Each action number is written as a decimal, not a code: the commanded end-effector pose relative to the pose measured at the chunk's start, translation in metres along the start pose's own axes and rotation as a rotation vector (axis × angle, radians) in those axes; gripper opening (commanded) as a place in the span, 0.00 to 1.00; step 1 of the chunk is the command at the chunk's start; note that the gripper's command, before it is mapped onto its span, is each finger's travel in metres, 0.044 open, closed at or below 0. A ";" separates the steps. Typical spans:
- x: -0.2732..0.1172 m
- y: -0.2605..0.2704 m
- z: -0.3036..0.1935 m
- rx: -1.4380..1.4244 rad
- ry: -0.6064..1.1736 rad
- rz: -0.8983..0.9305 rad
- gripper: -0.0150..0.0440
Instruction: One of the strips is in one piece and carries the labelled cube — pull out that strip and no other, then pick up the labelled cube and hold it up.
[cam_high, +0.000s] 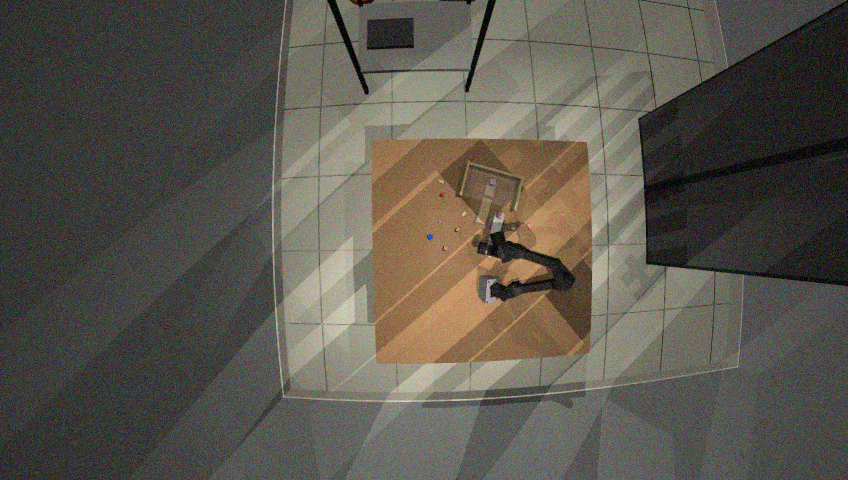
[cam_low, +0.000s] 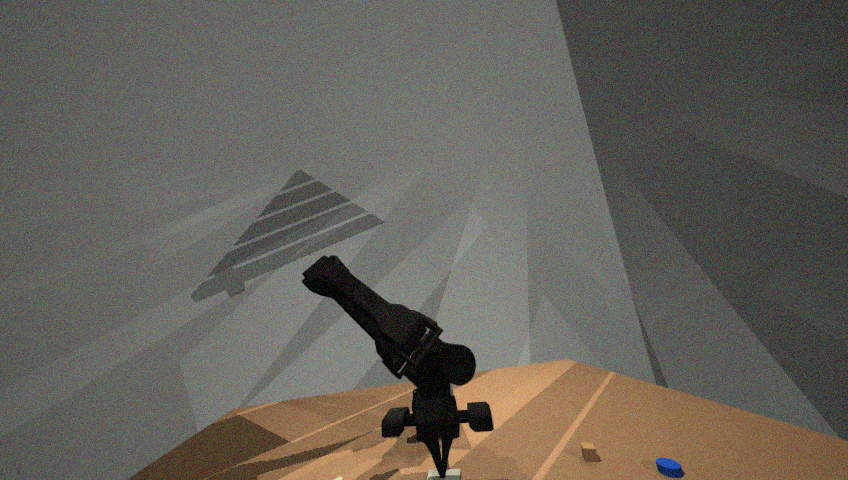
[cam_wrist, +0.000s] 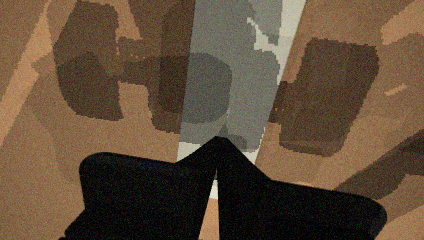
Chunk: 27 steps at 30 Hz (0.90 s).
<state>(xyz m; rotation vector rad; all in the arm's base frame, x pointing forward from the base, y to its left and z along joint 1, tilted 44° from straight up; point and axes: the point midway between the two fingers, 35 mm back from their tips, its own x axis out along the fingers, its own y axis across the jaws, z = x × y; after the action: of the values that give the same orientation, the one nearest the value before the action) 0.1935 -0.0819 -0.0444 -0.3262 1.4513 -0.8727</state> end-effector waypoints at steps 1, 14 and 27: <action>-0.023 0.002 0.004 -0.003 0.008 0.005 0.25; -0.037 -0.001 0.032 0.134 0.018 0.001 0.57; -0.041 -0.002 0.078 0.136 0.016 0.001 1.00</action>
<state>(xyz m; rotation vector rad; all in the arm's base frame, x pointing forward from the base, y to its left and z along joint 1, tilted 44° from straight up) 0.2602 -0.0759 -0.0057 -0.2170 1.4052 -0.9696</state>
